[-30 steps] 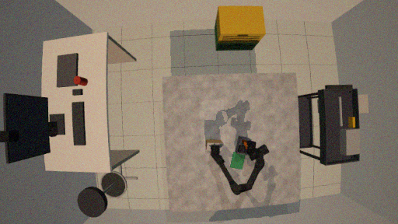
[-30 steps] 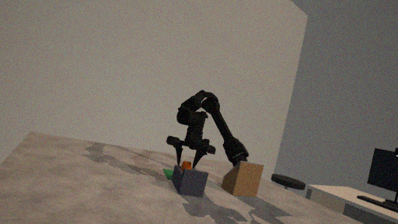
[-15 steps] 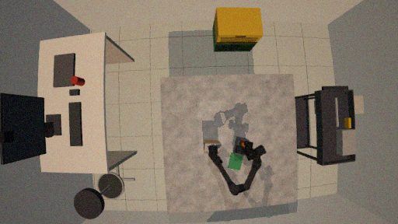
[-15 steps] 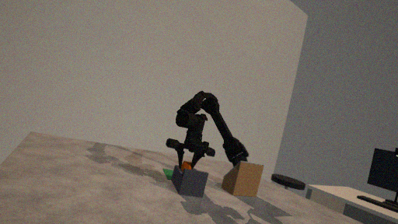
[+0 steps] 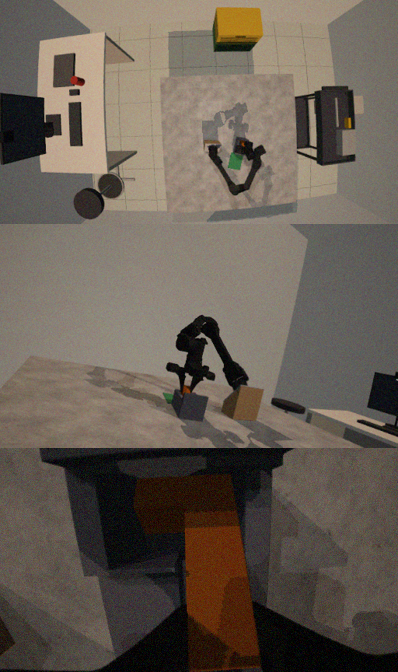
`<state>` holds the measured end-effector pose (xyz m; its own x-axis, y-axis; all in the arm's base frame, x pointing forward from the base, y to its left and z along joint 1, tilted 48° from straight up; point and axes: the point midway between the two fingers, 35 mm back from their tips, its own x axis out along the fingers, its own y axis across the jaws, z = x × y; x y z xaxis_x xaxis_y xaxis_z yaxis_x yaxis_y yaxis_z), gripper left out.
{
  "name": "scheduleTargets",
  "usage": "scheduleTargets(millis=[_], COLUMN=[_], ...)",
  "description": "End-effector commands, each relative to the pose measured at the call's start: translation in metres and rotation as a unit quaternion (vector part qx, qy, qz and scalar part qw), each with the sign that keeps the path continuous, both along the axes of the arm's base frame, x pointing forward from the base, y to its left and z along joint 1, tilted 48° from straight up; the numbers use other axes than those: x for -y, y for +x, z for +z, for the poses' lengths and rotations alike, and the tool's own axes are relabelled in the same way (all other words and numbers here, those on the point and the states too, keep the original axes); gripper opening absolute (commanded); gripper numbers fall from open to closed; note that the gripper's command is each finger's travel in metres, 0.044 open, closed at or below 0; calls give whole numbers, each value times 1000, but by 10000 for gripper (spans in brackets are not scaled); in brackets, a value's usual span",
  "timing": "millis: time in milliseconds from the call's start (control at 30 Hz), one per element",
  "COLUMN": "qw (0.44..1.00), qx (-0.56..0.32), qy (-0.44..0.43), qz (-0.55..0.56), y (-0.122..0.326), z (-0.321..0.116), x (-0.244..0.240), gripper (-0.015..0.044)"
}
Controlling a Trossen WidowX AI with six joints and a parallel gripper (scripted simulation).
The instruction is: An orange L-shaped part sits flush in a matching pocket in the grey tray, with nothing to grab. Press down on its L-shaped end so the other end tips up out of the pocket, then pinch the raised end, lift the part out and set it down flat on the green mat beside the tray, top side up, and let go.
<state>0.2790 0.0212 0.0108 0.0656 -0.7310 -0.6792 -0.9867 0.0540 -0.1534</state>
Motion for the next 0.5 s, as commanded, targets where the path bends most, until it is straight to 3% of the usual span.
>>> scheduleTargets(millis=[0, 467], qw=[1000, 1000], qx=[1, -3], qy=[0, -2], qz=[0, 1], y=[0, -2], z=[0, 10], x=[0, -10], gripper=[0, 0])
